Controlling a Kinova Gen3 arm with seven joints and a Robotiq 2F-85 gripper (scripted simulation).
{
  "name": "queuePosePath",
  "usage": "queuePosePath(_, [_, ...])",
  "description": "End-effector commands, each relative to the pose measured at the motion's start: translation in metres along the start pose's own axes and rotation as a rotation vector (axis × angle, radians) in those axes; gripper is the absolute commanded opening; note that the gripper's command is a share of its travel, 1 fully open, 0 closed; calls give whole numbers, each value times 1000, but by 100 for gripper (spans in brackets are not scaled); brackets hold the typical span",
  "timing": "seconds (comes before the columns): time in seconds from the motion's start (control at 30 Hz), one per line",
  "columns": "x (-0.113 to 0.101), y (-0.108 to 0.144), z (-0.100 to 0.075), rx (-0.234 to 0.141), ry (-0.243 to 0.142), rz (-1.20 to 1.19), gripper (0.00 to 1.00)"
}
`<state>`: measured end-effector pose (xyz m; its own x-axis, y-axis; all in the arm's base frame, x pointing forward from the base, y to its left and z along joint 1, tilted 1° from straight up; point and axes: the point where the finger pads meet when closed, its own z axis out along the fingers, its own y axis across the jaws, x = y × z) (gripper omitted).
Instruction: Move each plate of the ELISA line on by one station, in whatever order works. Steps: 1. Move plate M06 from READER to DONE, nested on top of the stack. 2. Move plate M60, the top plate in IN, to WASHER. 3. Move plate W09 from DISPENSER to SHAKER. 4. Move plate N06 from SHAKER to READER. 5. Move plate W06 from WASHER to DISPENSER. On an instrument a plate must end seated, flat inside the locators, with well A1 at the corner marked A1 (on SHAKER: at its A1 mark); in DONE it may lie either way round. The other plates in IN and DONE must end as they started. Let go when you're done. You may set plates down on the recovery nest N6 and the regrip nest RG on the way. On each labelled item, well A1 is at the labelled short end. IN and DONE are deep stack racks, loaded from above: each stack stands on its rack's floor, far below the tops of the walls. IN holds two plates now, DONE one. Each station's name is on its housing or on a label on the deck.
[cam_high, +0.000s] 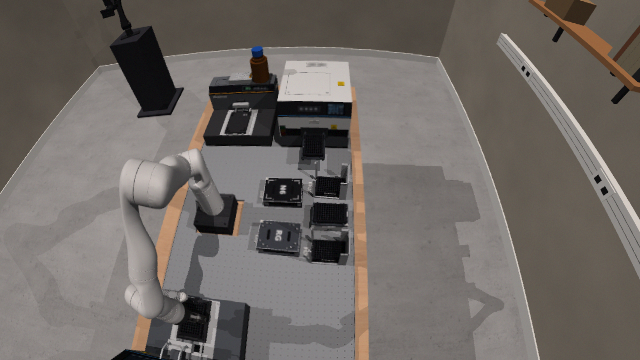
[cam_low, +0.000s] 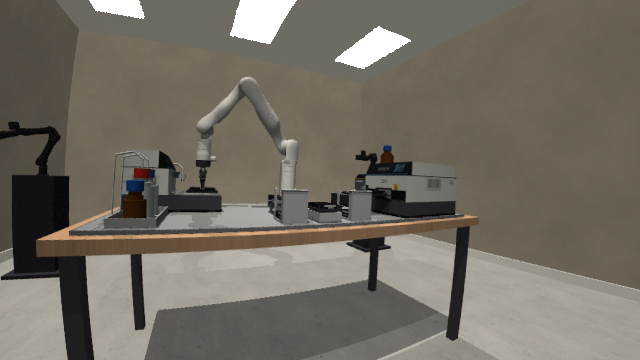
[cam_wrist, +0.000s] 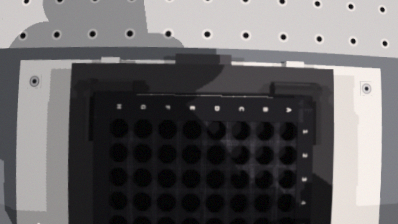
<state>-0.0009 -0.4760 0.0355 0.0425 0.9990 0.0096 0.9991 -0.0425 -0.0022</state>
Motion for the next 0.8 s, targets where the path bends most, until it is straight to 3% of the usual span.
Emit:
queuePosePath(0.0, [0, 0, 0, 0, -1, 0, 94])
queuePosePath(0.77, [0, 0, -7, 0, -1, 0, 94])
